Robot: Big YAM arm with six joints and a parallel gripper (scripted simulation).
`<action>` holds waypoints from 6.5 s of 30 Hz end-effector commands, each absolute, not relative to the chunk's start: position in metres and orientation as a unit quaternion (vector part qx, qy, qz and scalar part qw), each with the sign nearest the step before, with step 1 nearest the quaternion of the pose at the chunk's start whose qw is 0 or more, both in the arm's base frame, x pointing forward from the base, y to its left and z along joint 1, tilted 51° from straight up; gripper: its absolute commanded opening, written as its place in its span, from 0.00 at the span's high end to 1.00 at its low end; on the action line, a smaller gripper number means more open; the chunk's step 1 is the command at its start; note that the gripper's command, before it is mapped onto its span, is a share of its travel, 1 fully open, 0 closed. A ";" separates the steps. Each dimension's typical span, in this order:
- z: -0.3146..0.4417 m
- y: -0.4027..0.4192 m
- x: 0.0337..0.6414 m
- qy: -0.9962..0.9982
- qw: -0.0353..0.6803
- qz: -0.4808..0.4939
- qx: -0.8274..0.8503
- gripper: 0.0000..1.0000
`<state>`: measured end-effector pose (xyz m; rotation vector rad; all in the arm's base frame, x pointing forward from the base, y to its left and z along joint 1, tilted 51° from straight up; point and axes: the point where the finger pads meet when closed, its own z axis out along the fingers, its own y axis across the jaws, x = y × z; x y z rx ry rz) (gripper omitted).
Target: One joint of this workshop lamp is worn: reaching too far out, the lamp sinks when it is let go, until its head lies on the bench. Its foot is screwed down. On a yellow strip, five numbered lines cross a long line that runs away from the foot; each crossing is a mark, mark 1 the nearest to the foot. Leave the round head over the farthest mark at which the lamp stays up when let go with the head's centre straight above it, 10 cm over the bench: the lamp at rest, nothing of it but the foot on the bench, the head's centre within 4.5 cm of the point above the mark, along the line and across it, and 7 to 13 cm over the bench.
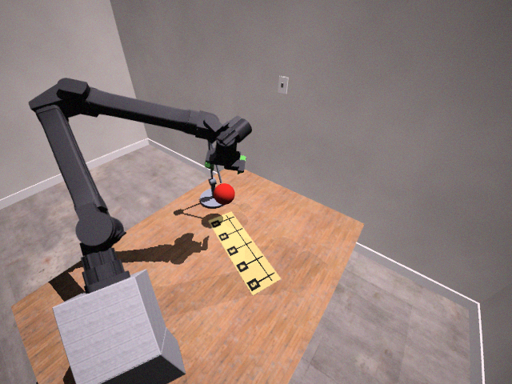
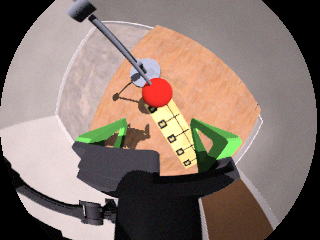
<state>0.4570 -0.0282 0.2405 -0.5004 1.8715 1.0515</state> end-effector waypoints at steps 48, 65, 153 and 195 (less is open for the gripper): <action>0.255 -0.033 0.465 0.763 0.438 0.439 -0.185 0.00; 0.243 -0.031 0.458 0.772 0.398 0.475 -0.142 0.00; 0.252 -0.032 0.464 0.775 0.392 0.476 -0.137 0.00; 0.259 -0.034 0.468 0.776 0.398 0.468 -0.144 0.00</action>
